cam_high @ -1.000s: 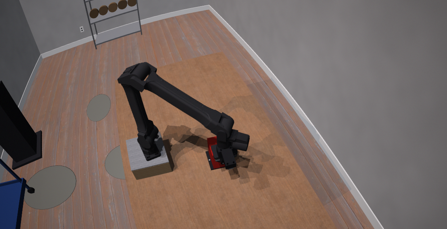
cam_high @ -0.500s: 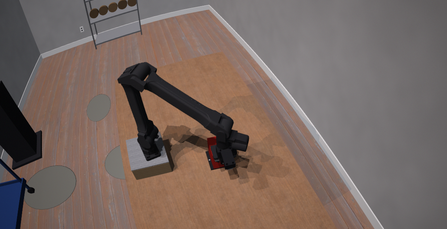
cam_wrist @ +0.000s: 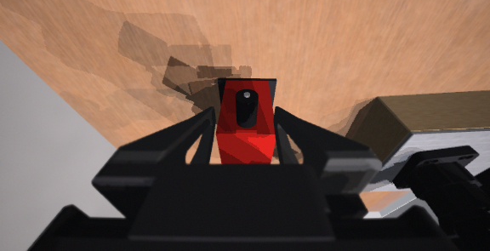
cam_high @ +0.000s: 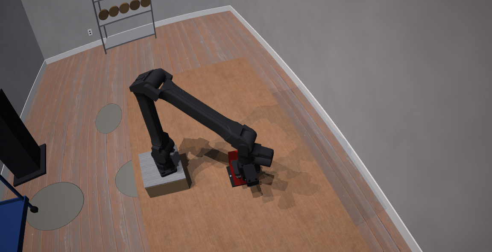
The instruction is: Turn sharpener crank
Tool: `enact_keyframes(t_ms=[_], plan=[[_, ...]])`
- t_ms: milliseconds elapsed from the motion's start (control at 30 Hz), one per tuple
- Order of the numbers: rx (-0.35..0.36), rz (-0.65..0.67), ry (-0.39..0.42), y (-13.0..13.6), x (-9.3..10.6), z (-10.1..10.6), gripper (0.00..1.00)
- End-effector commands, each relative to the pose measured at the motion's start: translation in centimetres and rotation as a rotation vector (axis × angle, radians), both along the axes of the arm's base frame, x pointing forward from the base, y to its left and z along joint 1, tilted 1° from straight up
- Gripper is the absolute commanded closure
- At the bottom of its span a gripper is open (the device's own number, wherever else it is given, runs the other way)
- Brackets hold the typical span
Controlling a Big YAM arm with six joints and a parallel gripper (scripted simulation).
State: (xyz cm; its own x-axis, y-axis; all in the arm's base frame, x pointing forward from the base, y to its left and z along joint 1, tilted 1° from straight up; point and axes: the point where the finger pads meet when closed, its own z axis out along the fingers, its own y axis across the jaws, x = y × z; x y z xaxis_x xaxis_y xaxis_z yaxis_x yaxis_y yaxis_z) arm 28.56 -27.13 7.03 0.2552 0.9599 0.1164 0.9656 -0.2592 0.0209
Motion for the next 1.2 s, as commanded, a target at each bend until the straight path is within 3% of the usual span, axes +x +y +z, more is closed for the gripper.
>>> enact_keyframes(t_ms=[0,1033,1167], plan=[[0.016,-0.007,0.016,0.5,-0.4,-1.1,0.49],[0.007,-0.007,0.008,0.6,-0.5,-0.6,0.49],[0.015,-0.007,0.015,0.5,-0.5,-1.7,0.49]])
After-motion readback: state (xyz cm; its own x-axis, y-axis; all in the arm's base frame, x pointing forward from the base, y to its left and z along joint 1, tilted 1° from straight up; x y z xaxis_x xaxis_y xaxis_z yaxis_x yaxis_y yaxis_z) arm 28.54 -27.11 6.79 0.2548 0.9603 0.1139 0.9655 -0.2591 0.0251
